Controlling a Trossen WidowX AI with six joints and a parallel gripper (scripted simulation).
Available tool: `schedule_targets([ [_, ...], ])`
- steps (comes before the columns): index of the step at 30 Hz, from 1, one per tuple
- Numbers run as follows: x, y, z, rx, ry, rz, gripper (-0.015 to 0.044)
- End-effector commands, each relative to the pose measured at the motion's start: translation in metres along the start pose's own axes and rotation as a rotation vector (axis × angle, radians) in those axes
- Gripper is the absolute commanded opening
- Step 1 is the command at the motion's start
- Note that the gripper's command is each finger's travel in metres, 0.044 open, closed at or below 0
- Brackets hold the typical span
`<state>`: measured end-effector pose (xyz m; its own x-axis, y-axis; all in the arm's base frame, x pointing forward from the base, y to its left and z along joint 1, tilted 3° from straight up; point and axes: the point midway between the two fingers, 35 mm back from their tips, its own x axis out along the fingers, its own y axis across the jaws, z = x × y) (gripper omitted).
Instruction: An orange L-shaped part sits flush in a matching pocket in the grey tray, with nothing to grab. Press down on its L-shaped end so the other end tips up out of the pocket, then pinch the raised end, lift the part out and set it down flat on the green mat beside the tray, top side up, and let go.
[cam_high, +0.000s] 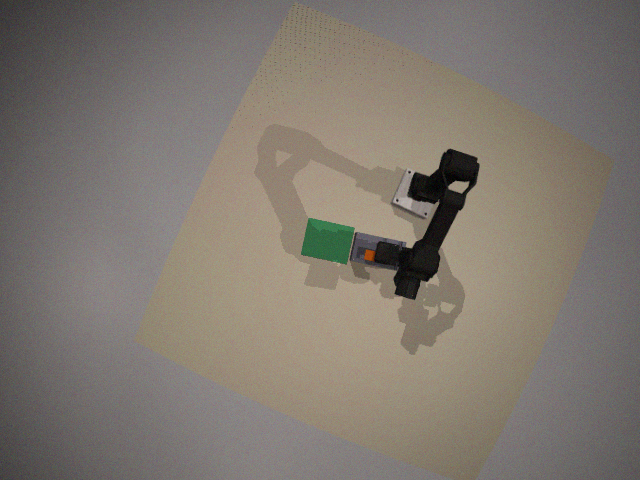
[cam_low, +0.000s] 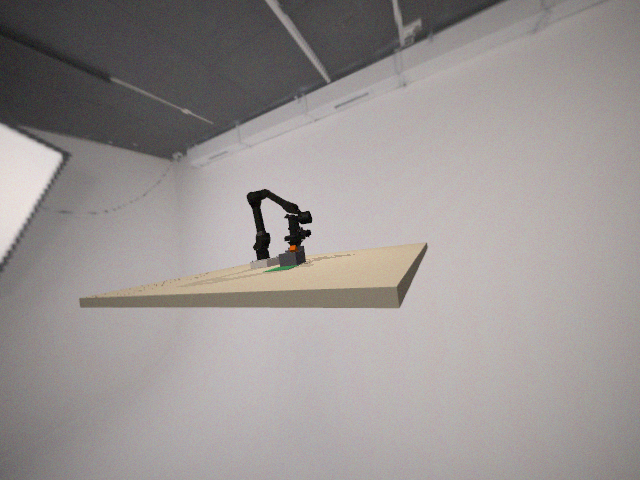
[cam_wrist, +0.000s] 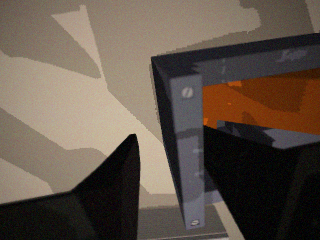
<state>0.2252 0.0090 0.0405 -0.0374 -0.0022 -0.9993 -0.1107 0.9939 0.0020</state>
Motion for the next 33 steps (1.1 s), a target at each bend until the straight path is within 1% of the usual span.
schedule_targets([
  [1, -0.02, -0.002, 0.006, 0.003, -0.017, -0.002, 0.018],
  [3, -0.042, -0.005, 0.007, 0.003, -0.017, -0.002, 0.018],
  [5, -0.071, -0.009, 0.006, 0.003, -0.017, -0.003, 0.018],
  [8, -0.092, -0.011, 0.002, 0.003, -0.017, -0.003, 0.018],
  [33, -0.09, -0.011, 0.002, 0.007, -0.019, -0.001, 0.018],
])
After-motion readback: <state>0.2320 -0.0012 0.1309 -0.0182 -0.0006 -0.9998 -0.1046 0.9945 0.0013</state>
